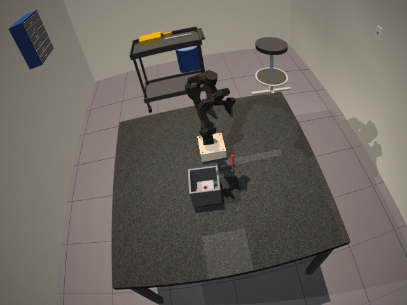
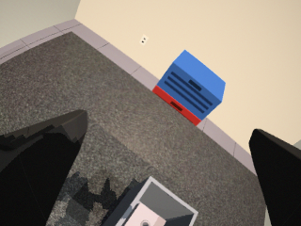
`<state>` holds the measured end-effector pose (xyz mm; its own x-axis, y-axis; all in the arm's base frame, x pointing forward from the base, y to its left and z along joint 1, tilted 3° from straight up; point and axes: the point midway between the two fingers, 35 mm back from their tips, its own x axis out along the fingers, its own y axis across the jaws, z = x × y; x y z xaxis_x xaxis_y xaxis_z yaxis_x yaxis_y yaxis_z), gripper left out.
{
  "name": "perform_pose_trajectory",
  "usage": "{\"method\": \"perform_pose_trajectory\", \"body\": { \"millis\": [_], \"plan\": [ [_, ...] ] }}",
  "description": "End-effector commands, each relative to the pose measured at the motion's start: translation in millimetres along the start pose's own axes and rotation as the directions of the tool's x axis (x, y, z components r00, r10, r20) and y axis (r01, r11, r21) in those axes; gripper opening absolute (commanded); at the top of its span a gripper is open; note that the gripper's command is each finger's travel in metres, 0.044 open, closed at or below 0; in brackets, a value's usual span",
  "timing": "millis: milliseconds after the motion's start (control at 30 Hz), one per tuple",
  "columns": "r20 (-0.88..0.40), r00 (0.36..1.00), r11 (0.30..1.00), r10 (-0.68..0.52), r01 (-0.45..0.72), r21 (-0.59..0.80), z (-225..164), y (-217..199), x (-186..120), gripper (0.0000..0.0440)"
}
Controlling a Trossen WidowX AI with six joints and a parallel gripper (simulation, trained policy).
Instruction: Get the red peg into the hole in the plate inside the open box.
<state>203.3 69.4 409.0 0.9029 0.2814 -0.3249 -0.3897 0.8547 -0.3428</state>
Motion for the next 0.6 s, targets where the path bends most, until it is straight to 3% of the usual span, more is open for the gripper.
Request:
{"method": "perform_pose_trajectory", "body": {
  "millis": [0,267,567],
  "plan": [
    [-0.069,0.997,0.992,0.025,-0.016,0.125,-18.1,5.4,7.5,0.0440],
    [-0.194,0.978,0.931,0.073,0.003,0.365,-51.4,15.1,19.3,0.0440],
    [-0.330,0.934,0.801,0.140,0.089,0.592,-89.1,28.2,30.8,0.0440]
  ]
}}
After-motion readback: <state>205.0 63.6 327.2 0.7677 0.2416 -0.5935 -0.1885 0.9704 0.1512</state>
